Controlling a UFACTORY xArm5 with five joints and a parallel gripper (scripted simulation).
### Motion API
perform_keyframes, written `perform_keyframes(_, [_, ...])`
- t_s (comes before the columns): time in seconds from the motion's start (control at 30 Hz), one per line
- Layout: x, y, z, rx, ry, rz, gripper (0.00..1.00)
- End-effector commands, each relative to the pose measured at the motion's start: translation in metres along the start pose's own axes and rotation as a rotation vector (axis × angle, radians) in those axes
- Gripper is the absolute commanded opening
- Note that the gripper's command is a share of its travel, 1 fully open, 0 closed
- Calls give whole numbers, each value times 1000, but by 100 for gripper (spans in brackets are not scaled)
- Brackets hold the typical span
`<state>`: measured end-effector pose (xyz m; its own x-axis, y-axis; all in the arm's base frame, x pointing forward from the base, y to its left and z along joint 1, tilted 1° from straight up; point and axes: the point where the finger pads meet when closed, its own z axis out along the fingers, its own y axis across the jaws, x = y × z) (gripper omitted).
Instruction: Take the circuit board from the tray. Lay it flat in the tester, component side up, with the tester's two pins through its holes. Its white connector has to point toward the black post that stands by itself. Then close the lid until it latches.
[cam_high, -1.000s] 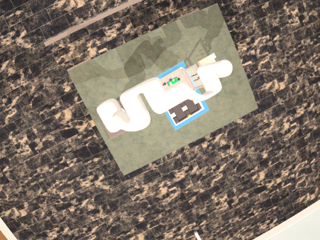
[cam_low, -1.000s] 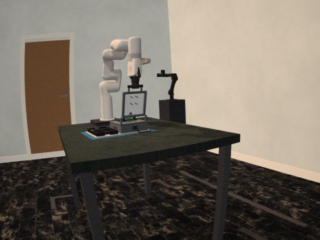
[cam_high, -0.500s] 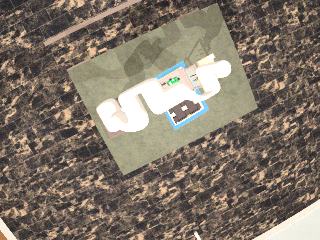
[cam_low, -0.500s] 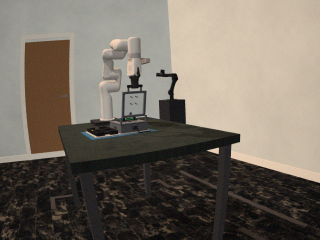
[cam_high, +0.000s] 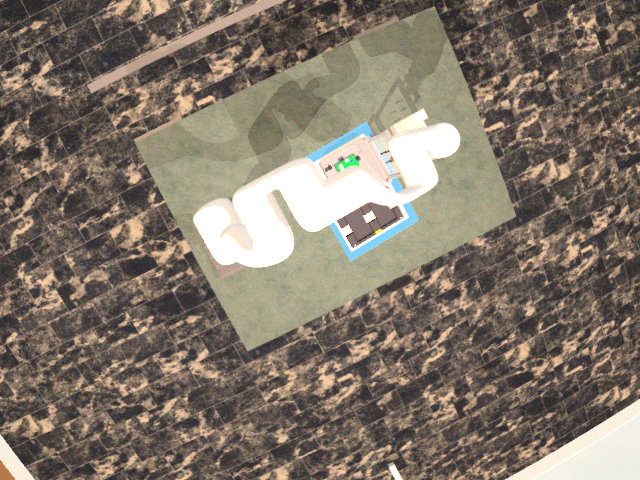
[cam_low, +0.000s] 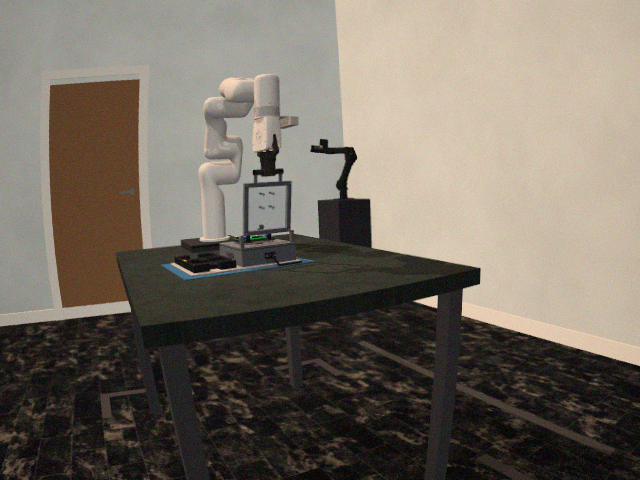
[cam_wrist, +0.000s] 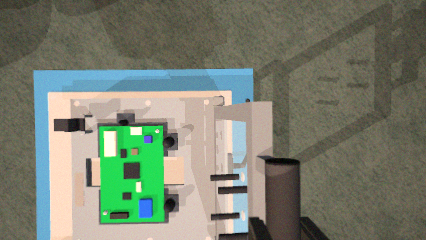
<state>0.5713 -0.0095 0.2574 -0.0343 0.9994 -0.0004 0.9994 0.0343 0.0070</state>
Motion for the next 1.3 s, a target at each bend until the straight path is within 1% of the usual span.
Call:
perform_keyframes(0.0, [0, -3, -2, -3, 0, 0, 0])
perform_keyframes(0.73, [0, -23, -3, -3, 0, 0, 0])
perform_keyframes(1.27, [0, -45, -2, -3, 0, 0, 0])
